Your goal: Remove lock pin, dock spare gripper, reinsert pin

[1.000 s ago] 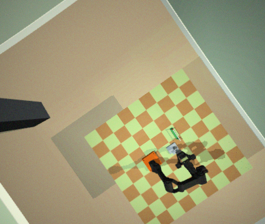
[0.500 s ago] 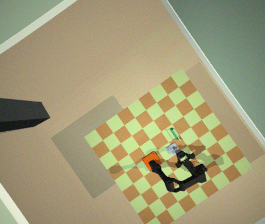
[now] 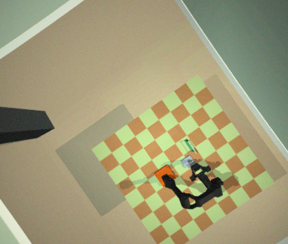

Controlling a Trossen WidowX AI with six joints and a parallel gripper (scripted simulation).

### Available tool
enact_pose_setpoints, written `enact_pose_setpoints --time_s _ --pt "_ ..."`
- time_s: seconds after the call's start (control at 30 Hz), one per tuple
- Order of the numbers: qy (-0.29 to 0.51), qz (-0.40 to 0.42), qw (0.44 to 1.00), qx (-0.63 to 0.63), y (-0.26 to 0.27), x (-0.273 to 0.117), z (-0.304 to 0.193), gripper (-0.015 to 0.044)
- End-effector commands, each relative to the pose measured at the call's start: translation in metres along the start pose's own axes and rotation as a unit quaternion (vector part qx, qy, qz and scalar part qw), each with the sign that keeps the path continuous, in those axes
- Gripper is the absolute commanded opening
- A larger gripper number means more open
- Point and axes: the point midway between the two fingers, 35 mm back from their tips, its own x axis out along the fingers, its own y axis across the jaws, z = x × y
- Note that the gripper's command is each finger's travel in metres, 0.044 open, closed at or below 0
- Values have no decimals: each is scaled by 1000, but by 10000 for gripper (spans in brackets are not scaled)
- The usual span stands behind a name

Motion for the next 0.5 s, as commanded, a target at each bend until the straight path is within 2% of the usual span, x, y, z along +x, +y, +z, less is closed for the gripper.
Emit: enact_pose_setpoints --time_s 0.0,0.47 --pt "2 0 1000 3 -1 4 3 0" --pt "2 0 1000 3 -1 16 14 0"
